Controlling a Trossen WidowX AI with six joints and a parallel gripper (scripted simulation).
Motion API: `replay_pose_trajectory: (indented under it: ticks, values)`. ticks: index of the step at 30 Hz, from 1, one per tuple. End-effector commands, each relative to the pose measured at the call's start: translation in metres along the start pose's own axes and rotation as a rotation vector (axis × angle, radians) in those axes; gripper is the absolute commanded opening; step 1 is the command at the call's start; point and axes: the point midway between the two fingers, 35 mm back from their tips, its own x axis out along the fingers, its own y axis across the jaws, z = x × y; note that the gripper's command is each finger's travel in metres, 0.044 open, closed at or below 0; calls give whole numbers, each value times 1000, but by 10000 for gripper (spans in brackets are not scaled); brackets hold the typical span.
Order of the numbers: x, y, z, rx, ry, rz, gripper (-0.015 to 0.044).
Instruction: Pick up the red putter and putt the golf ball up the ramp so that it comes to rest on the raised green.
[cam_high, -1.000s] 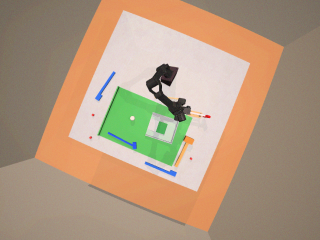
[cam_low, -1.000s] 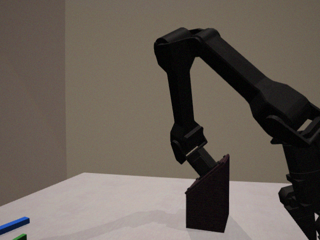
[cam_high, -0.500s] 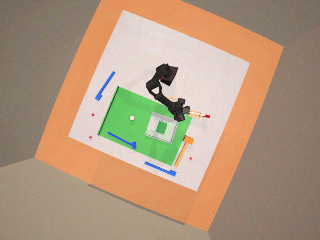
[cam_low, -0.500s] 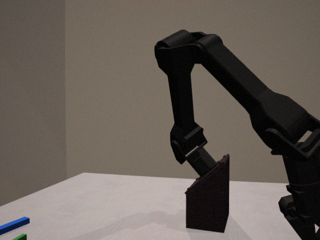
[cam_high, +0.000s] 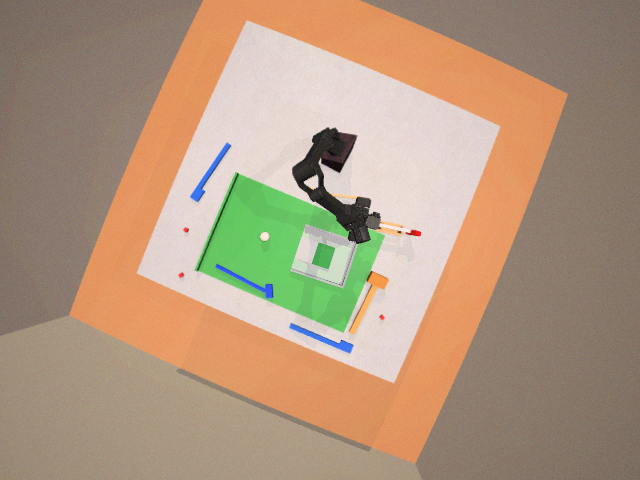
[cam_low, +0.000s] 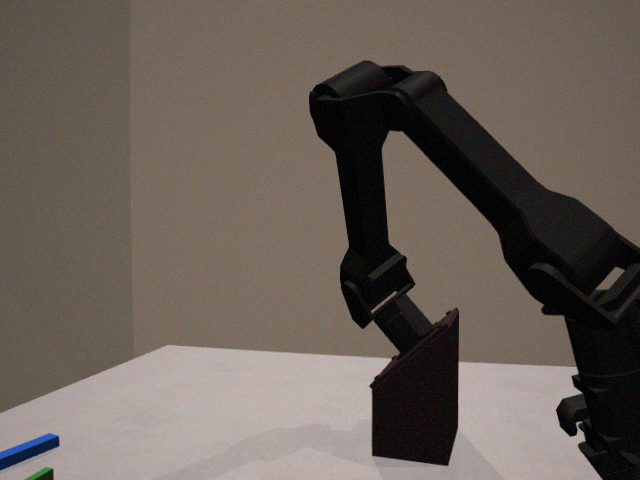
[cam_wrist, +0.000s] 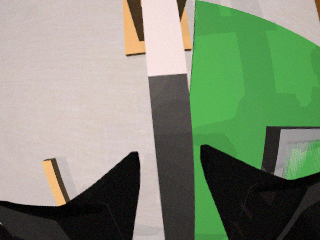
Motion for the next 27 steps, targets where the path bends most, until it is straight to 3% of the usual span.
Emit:
replay_pose_trajectory:
  ticks: [1, 3, 10, 23, 27]
  values:
    - [-1, 0, 0, 0, 0, -1, 99]
    - [-1, 0, 0, 0, 0, -1, 46]
    - [-2, 0, 1, 0, -1, -1, 0]
    - [-92, -1, 26, -1, -5, 0, 0]
    - [-89, -2, 25, -3, 3, -4, 0]
